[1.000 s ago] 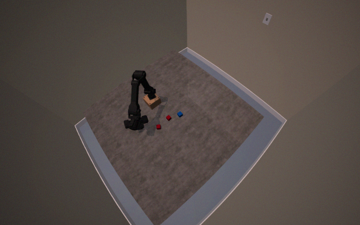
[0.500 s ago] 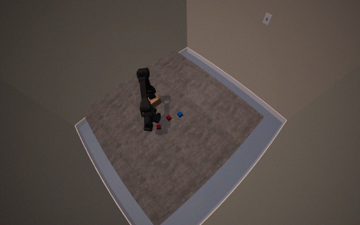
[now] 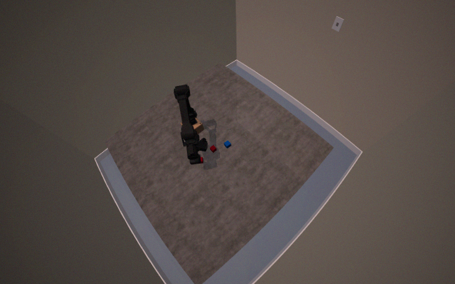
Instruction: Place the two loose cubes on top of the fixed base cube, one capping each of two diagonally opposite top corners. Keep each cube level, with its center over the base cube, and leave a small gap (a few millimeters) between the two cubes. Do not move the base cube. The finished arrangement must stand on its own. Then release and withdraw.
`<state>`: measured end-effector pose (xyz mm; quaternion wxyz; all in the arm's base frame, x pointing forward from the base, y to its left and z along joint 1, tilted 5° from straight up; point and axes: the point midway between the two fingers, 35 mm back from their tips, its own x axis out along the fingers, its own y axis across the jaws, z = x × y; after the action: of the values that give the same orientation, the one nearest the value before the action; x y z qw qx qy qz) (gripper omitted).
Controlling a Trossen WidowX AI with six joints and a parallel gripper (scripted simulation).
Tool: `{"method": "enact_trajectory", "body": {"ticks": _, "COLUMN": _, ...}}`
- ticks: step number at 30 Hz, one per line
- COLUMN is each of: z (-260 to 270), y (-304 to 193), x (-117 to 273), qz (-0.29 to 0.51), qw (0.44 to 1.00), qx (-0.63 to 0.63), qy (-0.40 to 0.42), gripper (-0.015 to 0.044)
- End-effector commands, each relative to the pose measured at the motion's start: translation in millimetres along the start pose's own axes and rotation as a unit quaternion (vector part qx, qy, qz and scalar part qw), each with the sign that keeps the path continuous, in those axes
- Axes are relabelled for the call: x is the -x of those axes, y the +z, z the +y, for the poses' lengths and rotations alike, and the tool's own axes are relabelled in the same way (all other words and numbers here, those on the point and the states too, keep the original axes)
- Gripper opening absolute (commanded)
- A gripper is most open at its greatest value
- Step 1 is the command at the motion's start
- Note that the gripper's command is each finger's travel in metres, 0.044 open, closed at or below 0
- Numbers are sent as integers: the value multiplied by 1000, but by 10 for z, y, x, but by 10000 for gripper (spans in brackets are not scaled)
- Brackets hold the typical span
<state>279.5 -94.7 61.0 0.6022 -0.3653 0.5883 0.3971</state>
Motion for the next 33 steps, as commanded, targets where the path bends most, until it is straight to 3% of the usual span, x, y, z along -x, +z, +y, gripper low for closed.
{"method": "enact_trajectory", "body": {"ticks": 1, "z": 14, "y": 17, "x": -315, "qz": -3, "qw": 1000, "qx": 5, "qy": 6, "gripper": 265}}
{"method": "enact_trajectory", "body": {"ticks": 4, "z": 35, "y": 17, "x": -552, "qz": -3, "qw": 1000, "qx": 5, "qy": 6, "gripper": 265}}
{"method": "enact_trajectory", "body": {"ticks": 33, "z": 41, "y": 20, "x": -974, "qz": -3, "qw": 1000, "qx": 5, "qy": 6, "gripper": 265}}
